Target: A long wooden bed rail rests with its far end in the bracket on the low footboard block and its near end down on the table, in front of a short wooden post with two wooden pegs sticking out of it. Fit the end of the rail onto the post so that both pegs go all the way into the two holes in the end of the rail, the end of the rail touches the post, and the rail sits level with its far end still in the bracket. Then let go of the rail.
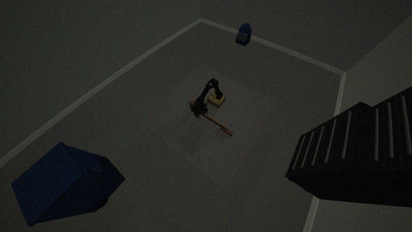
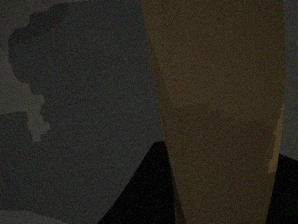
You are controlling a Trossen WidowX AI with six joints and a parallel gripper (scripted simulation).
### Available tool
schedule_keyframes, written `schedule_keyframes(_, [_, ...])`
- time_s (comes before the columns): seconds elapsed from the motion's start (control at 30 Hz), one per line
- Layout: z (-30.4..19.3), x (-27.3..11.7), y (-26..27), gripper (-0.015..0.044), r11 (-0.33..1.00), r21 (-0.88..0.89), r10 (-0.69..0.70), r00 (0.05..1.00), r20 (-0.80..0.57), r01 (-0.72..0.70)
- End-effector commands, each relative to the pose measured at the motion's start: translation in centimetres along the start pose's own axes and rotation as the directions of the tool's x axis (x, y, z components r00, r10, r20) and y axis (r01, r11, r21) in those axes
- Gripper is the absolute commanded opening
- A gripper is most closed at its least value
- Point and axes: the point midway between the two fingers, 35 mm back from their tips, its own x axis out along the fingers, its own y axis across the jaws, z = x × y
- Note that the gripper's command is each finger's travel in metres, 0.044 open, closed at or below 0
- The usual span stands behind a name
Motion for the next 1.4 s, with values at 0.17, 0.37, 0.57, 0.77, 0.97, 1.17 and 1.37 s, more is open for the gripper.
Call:
schedule_keyframes(0.17, [0.03, -0.65, -0.14, 0.0000, 1.000, 0.002, -0.006, 1.000, 0.003, 0.006])
schedule_keyframes(0.37, [0.03, -0.93, -0.15, 0.0000, 1.000, 0.002, -0.006, 1.000, 0.003, 0.006])
schedule_keyframes(0.57, [0.03, -0.74, -0.15, 0.0000, 1.000, 0.002, -0.006, 1.000, 0.003, 0.006])
schedule_keyframes(0.77, [0.03, -0.48, -0.13, 0.0000, 1.000, 0.002, -0.006, 1.000, 0.003, 0.006])
schedule_keyframes(0.97, [0.03, -0.61, -0.10, 0.0000, 1.000, 0.002, -0.006, 1.000, 0.003, 0.006])
schedule_keyframes(1.17, [0.03, -0.73, -0.07, 0.0000, 1.000, 0.002, -0.006, 1.000, 0.003, 0.006])
schedule_keyframes(1.37, [0.03, -0.63, -0.05, 0.0000, 1.000, 0.002, -0.006, 1.000, 0.003, 0.006])
